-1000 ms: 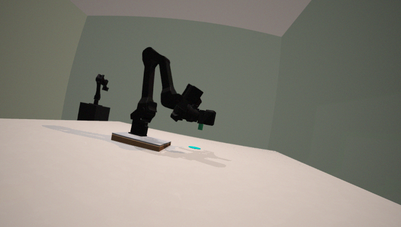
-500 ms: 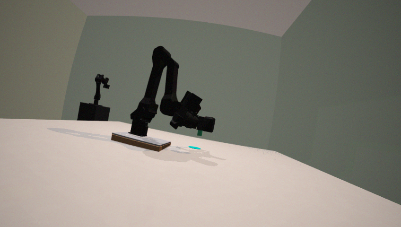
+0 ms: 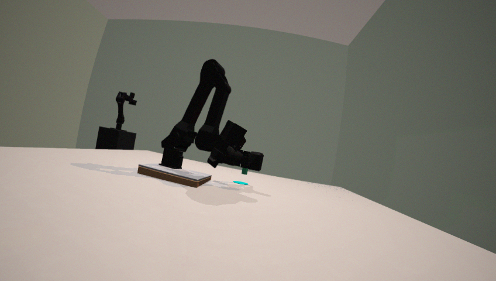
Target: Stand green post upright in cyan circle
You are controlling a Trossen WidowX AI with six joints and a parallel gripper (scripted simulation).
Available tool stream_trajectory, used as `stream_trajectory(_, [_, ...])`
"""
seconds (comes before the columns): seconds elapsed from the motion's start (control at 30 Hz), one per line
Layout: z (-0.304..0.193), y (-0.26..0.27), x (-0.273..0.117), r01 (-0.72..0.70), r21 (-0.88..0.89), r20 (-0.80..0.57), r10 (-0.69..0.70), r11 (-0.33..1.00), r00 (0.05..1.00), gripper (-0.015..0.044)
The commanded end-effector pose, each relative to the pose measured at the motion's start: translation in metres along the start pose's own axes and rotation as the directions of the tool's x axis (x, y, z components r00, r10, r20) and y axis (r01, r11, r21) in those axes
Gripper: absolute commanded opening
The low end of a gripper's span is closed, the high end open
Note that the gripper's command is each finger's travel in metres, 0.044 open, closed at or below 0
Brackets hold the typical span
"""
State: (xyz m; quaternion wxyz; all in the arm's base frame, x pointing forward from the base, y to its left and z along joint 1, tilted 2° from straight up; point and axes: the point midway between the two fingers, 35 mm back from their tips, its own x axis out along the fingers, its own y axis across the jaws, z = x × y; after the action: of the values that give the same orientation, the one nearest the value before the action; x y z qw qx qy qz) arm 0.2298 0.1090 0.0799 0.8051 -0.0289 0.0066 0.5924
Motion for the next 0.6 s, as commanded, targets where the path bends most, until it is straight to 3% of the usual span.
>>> stream_trajectory(0.0, [-0.007, 0.004, 0.000, 0.003, 0.020, -0.003, -0.003, 1.000, 1.000, 0.0023])
stream_trajectory(0.57, [-0.033, 0.010, 0.003, 0.015, -0.041, -0.020, -0.016, 0.999, 1.000, 0.0023])
